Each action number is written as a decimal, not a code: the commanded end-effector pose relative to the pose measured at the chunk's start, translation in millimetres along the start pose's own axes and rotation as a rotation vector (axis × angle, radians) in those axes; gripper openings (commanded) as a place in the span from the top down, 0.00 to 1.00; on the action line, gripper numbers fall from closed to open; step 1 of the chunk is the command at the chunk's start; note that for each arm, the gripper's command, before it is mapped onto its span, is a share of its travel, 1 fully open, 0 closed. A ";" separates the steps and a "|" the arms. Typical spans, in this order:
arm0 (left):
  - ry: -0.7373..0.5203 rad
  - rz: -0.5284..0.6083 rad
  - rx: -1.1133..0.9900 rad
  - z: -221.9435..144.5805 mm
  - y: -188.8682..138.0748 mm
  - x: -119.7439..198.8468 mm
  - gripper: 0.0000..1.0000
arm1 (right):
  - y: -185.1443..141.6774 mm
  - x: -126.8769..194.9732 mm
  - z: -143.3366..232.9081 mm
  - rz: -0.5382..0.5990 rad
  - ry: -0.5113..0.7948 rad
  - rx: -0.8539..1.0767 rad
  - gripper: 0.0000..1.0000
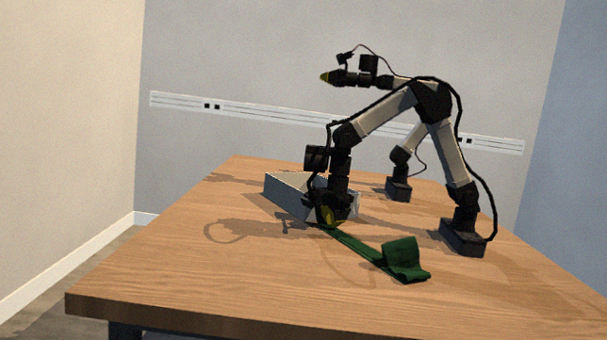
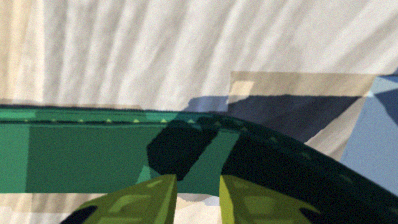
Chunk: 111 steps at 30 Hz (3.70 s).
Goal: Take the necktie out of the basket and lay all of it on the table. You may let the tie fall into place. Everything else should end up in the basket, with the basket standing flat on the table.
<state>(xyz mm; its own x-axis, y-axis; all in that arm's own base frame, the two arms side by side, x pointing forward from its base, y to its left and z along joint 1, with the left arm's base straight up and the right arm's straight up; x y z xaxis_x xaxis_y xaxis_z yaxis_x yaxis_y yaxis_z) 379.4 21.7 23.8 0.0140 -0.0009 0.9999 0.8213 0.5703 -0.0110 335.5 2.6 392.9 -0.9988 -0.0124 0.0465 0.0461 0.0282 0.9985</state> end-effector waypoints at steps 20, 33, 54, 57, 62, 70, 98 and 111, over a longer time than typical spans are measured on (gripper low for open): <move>-0.017 -0.008 0.017 -0.8 3.6 -4.5 0.76 | 1.4 0.1 0.0 -0.007 0.000 0.000 0.00; -0.017 -0.008 0.017 -1.0 3.7 -12.7 0.76 | 1.4 0.1 0.0 -0.007 0.000 0.000 0.00; -0.016 -0.006 0.017 -0.8 3.3 -16.4 0.76 | 1.2 0.1 0.0 -0.006 0.000 0.000 0.00; -0.016 -0.006 0.017 -0.8 3.3 -16.5 0.76 | 1.2 0.1 0.0 -0.006 0.000 0.000 0.00; -0.016 -0.006 0.017 -0.9 3.3 -19.3 0.76 | 1.2 0.1 0.0 -0.006 0.000 0.000 0.00; -0.016 -0.006 0.017 -0.9 3.4 -23.8 0.76 | 1.2 0.1 0.0 -0.006 0.000 0.000 0.00; -0.016 -0.006 0.017 36.7 5.5 -25.1 0.76 | 1.0 0.1 0.0 -0.005 0.000 0.000 0.00; -0.019 -0.006 0.015 64.9 7.2 -25.6 0.76 | 0.9 0.1 0.0 -0.005 0.000 0.000 0.00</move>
<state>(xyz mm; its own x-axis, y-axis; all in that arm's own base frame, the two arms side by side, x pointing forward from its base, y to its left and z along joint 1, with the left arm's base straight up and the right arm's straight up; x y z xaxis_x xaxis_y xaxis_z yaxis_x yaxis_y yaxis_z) 370.0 55.7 19.0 -0.0749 0.0562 0.9956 0.8164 0.5768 0.0289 335.5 2.6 392.2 -0.9987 -0.0124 0.0498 0.0495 0.0282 0.9984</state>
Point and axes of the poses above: on each arm, the point where the finger pads meet when closed, its own x axis back along the fingers, its own z axis across the jaws, y = z × x, the point moved 4 cm from there along x, back along the fingers, and after that the axes turned 1 degree about x, right-handed, at the moved point
